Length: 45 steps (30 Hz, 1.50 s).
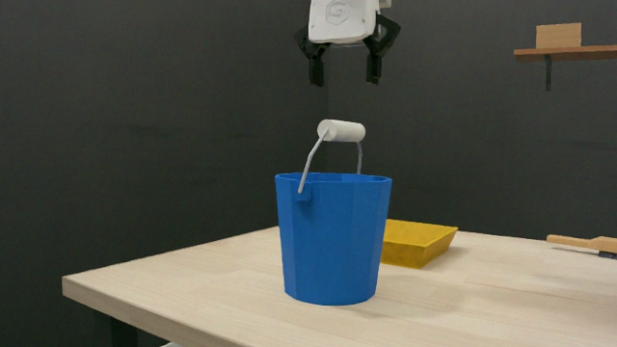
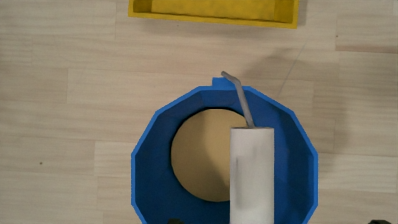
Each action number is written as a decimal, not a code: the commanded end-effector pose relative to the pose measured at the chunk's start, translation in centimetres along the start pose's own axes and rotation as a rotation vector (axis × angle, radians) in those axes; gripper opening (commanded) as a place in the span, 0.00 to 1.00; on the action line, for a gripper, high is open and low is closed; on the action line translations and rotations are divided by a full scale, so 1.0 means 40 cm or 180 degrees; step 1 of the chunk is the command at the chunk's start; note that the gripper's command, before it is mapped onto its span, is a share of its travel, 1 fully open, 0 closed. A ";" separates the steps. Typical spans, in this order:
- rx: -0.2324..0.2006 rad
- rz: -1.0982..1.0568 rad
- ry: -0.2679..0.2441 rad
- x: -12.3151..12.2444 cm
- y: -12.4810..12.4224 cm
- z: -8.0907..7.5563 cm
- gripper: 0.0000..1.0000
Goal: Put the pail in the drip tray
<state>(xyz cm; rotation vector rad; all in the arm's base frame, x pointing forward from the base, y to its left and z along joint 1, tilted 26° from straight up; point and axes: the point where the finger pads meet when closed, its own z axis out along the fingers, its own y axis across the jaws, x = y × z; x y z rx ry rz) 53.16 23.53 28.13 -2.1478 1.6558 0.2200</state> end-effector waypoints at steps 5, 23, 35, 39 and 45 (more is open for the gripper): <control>0.0005 -0.0001 0.0000 0.000 -0.002 0.014 1.00; 0.0005 -0.0001 0.0000 0.000 -0.002 0.098 1.00; 0.0005 -0.0001 0.0000 0.000 -0.002 0.155 1.00; 0.0005 -0.0001 0.0000 0.000 -0.001 0.171 1.00; 0.0005 -0.0001 0.0000 0.000 -0.001 0.184 1.00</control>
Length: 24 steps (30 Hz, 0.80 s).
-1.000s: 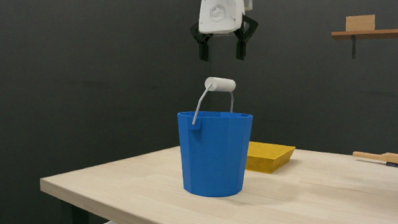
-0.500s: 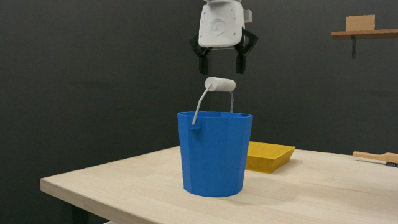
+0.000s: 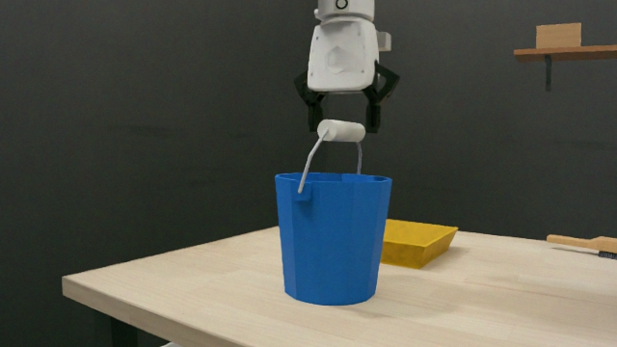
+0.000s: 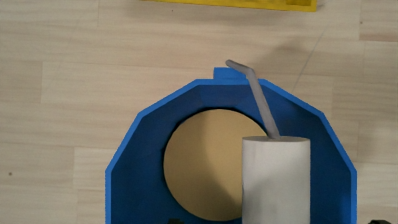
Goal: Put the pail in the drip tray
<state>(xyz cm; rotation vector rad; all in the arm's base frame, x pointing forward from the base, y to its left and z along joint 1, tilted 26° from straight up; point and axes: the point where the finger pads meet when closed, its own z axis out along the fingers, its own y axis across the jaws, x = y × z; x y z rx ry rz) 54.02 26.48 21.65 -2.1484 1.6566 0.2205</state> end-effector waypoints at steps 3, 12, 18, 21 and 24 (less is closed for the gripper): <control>0.0008 -0.0002 -0.0002 -0.001 -0.003 0.011 1.00; 0.0008 -0.0002 -0.0002 -0.001 -0.003 0.017 1.00; 0.0008 -0.0002 -0.0002 -0.001 -0.003 0.017 1.00; 0.0008 -0.0002 -0.0002 -0.001 -0.003 0.017 1.00; 0.0008 -0.0002 -0.0002 -0.001 -0.003 0.017 1.00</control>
